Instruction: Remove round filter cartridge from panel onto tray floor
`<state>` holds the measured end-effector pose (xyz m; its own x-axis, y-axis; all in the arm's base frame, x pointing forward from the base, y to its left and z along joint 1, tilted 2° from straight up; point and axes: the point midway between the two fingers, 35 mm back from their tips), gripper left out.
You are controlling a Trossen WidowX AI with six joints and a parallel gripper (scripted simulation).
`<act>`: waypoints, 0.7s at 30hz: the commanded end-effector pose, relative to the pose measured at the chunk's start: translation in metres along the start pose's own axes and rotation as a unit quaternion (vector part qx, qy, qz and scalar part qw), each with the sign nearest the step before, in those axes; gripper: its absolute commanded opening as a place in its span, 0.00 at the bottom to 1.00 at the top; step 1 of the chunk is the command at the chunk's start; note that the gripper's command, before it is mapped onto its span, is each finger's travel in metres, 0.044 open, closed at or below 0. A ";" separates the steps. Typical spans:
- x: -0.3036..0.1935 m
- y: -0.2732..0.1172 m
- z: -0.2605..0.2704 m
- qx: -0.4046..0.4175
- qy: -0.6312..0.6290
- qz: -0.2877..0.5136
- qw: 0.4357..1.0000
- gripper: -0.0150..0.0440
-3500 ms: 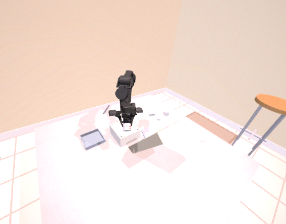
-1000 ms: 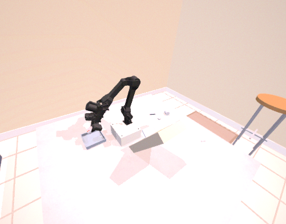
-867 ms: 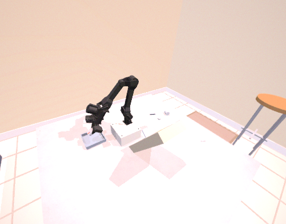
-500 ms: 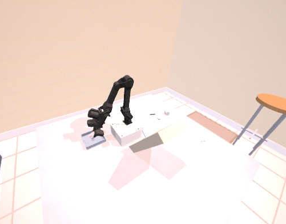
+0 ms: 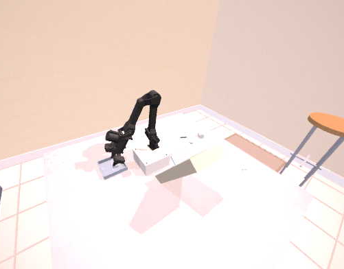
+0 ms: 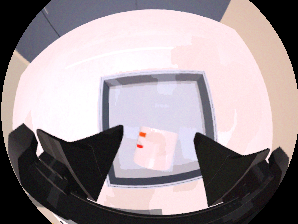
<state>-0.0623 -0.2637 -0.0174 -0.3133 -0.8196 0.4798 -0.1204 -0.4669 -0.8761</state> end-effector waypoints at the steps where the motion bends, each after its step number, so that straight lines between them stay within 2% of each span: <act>1: 0.001 0.000 0.000 0.000 0.000 -0.001 1.000 1.00; 4: 0.007 -0.007 0.001 0.000 0.000 -0.001 1.000 1.00; 9: 0.035 -0.059 0.004 0.000 0.000 0.000 1.000 1.00; 21: 0.035 -0.052 0.004 0.001 0.000 -0.006 1.000 1.00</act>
<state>-0.0636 -0.2696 0.0462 -0.3115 -0.8130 0.4920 -0.1232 -0.4788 -0.8692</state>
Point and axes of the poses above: the point midway between the two fingers, 35 mm back from their tips, its own y axis out along the fingers, its own z axis across the jaws, x = y × z, and after that the axes turned 6 degrees about y, right-handed
